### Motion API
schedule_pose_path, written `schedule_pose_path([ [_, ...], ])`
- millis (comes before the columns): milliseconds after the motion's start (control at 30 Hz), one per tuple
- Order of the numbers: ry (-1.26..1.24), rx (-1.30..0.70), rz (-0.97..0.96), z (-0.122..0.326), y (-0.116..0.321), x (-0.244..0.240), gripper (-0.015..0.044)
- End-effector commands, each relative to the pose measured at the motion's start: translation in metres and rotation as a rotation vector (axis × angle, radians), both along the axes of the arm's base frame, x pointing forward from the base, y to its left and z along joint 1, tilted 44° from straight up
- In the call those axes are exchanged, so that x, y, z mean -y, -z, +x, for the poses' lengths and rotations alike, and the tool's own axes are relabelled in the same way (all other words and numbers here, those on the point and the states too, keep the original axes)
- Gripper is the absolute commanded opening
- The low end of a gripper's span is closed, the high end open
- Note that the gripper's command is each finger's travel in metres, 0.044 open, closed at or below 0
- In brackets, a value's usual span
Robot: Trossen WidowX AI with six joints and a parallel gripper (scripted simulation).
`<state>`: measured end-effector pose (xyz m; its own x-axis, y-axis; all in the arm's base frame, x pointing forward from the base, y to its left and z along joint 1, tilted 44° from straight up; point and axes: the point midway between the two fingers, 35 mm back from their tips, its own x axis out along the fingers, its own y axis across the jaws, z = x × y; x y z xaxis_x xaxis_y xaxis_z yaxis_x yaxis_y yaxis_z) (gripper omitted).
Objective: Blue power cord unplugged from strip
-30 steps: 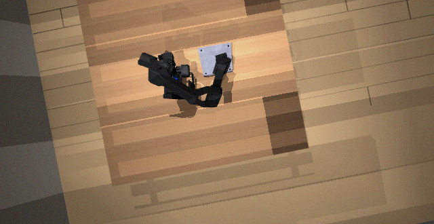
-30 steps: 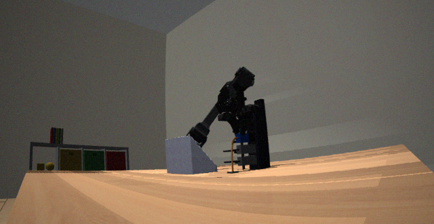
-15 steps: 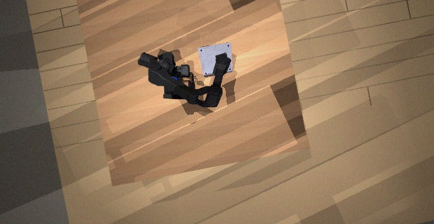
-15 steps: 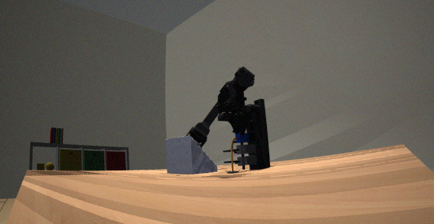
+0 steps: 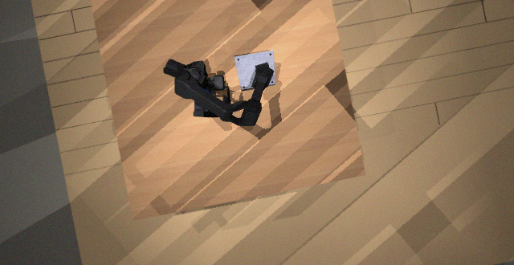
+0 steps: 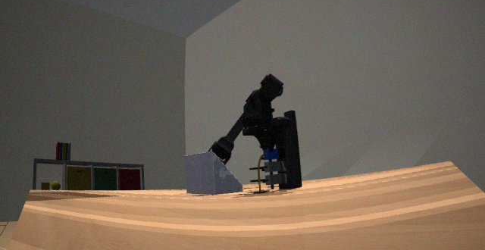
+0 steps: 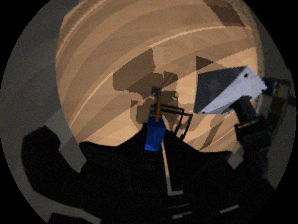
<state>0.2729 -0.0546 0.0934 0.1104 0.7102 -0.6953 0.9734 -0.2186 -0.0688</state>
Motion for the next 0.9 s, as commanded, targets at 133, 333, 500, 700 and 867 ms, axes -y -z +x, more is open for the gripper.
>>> schedule_pose_path([
  [133, 0.011, -0.020, -0.048, -0.007, 0.019, 0.026, 0.0000],
  [333, 0.011, -0.020, -0.048, -0.010, 0.025, 0.033, 0.0000],
  [500, 0.011, -0.021, -0.048, -0.013, 0.029, 0.040, 0.0000],
  [700, 0.012, -0.021, -0.044, -0.015, 0.032, 0.043, 0.0026],
  [867, 0.012, -0.020, -0.042, -0.014, 0.030, 0.040, 0.0157],
])
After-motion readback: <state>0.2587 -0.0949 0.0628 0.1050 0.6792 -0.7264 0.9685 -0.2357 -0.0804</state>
